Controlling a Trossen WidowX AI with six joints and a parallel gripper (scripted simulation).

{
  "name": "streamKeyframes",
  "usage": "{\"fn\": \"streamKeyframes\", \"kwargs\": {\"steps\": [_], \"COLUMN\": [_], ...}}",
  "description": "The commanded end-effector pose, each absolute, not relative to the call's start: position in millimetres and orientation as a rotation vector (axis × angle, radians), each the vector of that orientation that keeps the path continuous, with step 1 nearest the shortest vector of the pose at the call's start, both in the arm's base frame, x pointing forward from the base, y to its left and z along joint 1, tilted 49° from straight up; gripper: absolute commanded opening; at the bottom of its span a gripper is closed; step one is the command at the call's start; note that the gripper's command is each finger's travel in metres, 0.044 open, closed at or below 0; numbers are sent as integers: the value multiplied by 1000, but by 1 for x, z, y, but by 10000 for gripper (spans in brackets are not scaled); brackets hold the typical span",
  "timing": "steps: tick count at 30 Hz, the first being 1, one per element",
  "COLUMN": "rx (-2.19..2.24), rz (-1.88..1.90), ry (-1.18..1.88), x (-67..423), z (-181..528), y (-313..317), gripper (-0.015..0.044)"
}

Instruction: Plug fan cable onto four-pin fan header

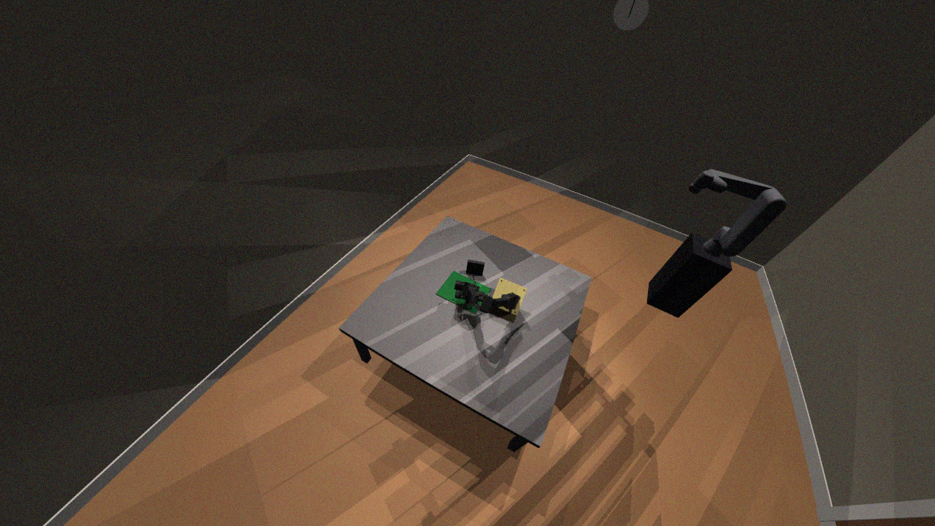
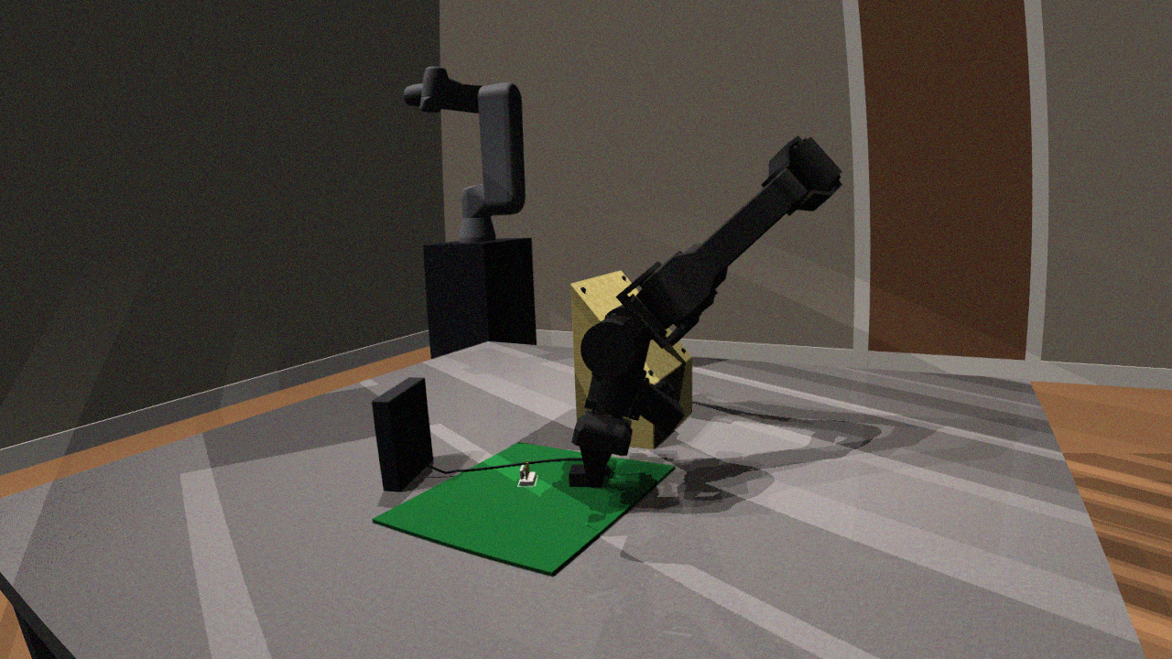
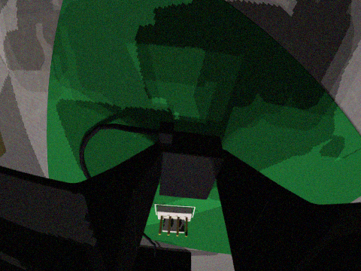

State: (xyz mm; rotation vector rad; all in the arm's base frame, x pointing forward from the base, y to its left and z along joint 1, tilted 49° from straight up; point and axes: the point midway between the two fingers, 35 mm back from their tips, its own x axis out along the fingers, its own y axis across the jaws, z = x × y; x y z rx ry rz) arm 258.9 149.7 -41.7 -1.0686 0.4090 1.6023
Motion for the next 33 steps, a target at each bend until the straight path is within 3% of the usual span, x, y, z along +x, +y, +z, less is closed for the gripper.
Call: {"fn": "streamKeyframes", "kwargs": {"steps": [1,33], "rx": [-1070,-1066], "rz": [1602,1601], "ry": [409,422], "x": [260,266], "z": [-40,13], "y": [148,84], "gripper": [0,0]}}
